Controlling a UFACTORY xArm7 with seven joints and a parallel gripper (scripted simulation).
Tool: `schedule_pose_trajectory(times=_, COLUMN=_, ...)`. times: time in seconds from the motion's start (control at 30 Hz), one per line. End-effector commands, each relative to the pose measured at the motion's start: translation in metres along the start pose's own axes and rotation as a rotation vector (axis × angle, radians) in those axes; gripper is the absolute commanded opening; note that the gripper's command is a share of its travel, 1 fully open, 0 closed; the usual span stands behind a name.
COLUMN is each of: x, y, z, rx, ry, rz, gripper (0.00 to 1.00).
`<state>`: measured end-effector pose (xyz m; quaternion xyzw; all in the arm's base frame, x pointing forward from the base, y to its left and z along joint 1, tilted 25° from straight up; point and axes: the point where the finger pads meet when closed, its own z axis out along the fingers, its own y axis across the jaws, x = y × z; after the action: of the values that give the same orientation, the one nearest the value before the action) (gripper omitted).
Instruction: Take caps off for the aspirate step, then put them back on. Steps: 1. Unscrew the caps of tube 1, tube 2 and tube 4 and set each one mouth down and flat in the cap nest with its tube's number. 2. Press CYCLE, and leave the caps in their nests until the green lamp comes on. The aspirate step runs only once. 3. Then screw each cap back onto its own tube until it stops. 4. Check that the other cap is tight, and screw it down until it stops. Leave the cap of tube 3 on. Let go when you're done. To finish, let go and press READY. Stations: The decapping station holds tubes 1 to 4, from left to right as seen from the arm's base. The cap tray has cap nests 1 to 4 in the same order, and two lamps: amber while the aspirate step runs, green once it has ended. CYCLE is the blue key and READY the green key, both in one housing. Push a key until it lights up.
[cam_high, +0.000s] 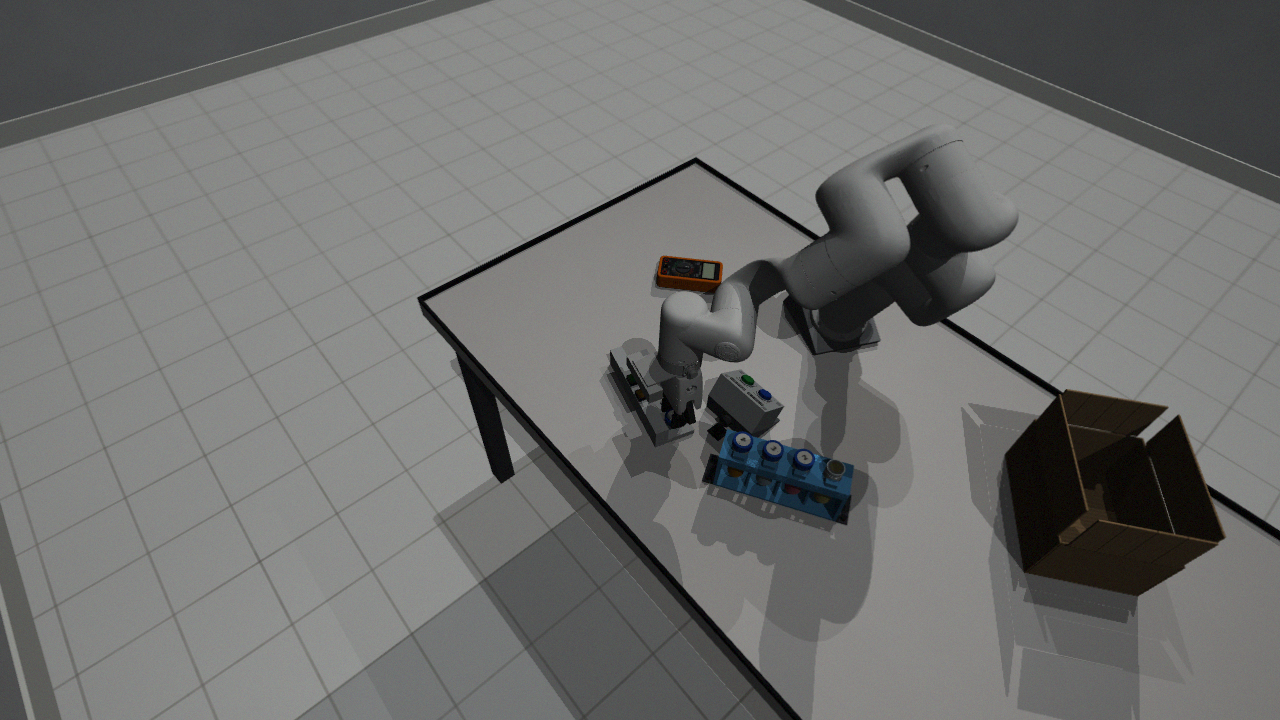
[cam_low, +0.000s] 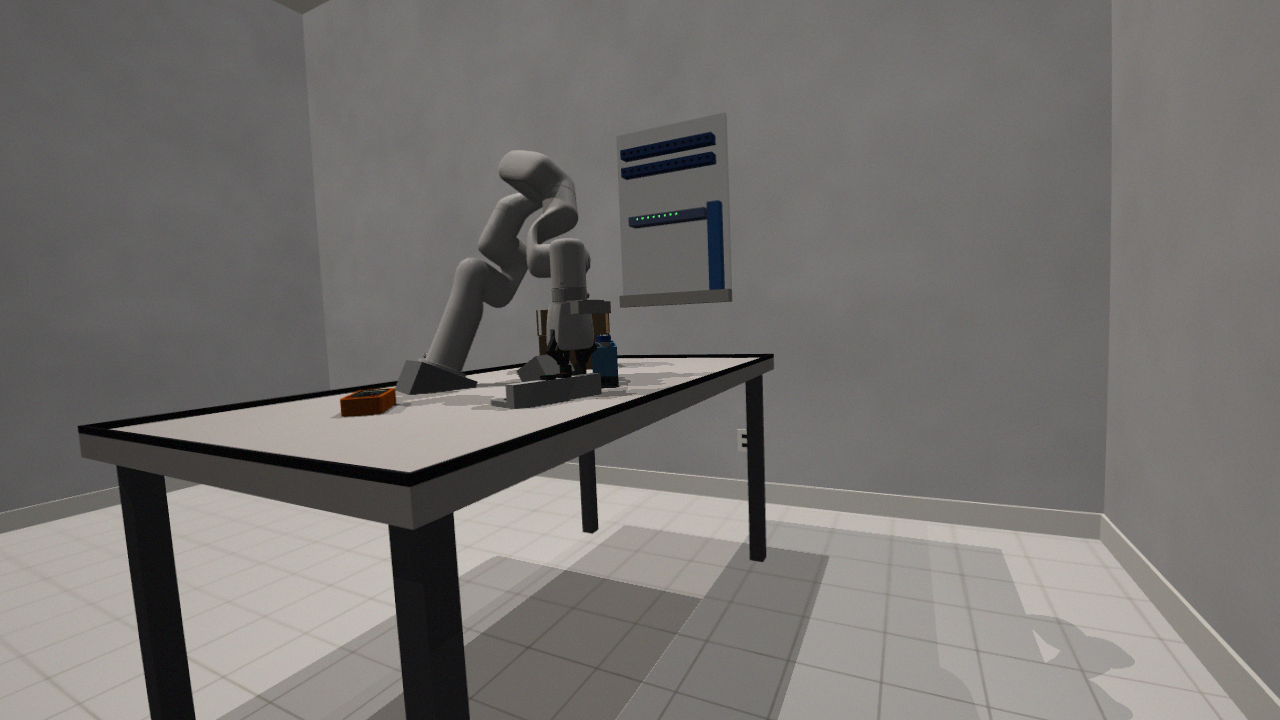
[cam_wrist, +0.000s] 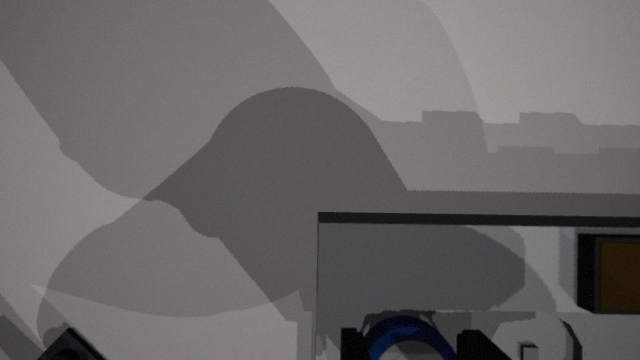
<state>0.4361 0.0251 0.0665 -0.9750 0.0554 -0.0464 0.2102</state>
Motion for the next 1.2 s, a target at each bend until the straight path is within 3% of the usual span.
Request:
schedule_pose_trajectory(times=0.0, x=0.0017, y=0.0003, z=-0.0009, rx=0.000, ry=0.004, rz=0.000, gripper=0.00)
schedule_pose_trajectory(times=1.17, x=0.0008, y=0.0004, z=0.0072, rx=0.000, ry=0.004, rz=0.000, gripper=0.00)
